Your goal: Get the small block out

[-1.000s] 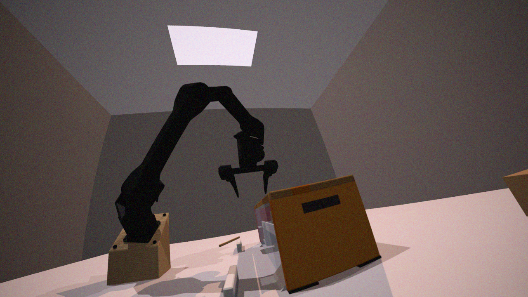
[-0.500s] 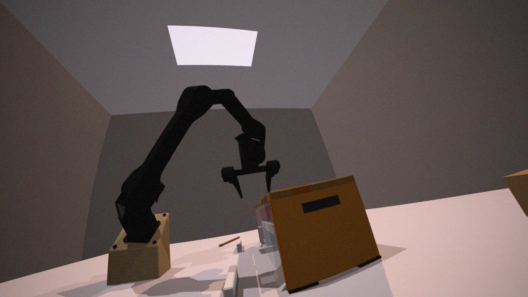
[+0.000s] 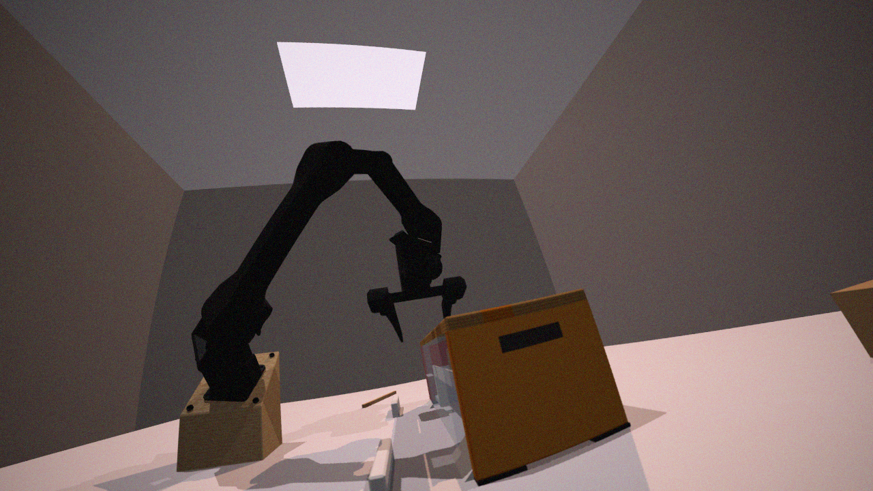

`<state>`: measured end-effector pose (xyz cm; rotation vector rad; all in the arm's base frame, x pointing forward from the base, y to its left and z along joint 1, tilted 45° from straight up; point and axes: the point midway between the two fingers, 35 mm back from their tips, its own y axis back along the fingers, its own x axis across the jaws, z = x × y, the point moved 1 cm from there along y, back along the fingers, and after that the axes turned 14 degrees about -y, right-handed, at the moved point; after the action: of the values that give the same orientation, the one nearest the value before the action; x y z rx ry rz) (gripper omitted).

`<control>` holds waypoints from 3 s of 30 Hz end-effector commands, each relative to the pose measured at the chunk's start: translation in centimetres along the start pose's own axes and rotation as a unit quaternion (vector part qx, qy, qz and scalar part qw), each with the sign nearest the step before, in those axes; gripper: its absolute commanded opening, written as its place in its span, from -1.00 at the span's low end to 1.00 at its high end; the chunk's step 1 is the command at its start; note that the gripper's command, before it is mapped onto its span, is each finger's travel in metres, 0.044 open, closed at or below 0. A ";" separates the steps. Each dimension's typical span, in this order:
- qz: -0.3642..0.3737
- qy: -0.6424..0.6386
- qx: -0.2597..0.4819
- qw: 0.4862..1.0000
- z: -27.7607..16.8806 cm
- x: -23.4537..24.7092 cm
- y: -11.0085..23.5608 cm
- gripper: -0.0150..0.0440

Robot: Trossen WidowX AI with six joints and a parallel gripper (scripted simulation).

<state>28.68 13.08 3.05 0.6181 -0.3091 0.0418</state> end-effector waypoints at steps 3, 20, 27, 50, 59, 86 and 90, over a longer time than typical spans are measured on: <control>0.001 0.003 -0.003 1.000 0.0 -0.1 -1.2 0.86; 0.001 0.002 -0.004 1.000 -0.2 -0.5 -3.9 0.86; 0.000 0.000 -0.002 1.000 -0.3 -0.4 -4.0 0.86; 0.000 0.000 -0.003 1.000 3.2 0.5 -4.8 0.86; 0.000 0.000 -0.003 1.000 4.6 0.8 -5.1 0.86; 0.000 0.000 -0.004 1.000 4.9 0.7 -5.1 0.86; 0.000 0.000 -0.004 1.000 5.2 0.8 -5.2 0.86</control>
<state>28.74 6.24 4.13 0.6151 -0.3109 0.0399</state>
